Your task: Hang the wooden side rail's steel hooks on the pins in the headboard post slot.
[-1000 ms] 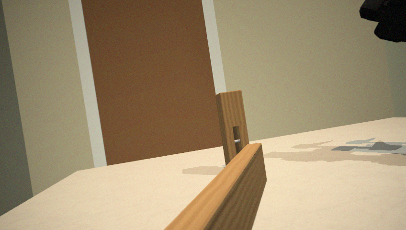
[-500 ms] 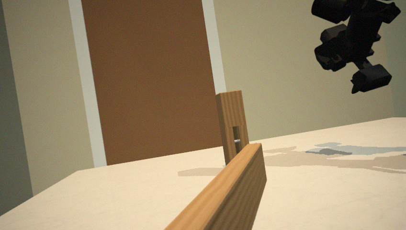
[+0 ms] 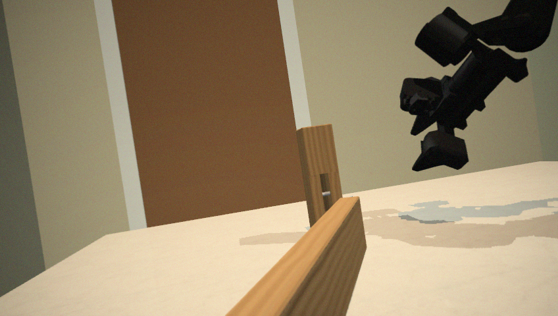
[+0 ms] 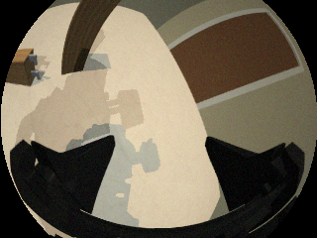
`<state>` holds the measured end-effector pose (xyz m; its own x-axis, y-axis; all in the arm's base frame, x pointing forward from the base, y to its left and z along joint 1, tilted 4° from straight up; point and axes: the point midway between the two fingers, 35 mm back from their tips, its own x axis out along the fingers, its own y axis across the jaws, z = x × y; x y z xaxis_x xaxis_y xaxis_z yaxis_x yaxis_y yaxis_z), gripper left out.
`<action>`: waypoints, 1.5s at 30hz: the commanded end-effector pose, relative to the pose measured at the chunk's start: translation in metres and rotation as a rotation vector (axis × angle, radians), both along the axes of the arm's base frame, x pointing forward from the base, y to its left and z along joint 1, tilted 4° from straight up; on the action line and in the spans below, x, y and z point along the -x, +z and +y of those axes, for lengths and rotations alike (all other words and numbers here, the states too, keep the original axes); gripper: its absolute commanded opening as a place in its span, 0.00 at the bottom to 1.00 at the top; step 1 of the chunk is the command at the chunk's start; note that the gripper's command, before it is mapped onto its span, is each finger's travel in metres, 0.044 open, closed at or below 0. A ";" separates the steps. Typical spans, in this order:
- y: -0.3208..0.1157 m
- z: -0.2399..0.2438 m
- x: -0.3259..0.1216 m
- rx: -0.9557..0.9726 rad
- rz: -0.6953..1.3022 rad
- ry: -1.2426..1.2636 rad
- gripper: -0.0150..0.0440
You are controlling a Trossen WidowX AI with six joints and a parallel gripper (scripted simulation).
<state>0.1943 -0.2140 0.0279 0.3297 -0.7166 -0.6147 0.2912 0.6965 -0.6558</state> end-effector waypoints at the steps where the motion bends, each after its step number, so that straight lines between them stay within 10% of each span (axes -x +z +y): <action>1: -0.027 0.057 -0.053 -0.273 -0.494 0.141 1.00; 10: -0.017 0.106 -0.067 -0.503 -0.751 0.263 1.00; 45: -0.021 0.106 -0.072 -0.526 -0.748 0.232 1.00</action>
<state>0.2624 -0.1071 0.0110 0.8795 -0.2688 -0.3926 0.3093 0.9500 0.0424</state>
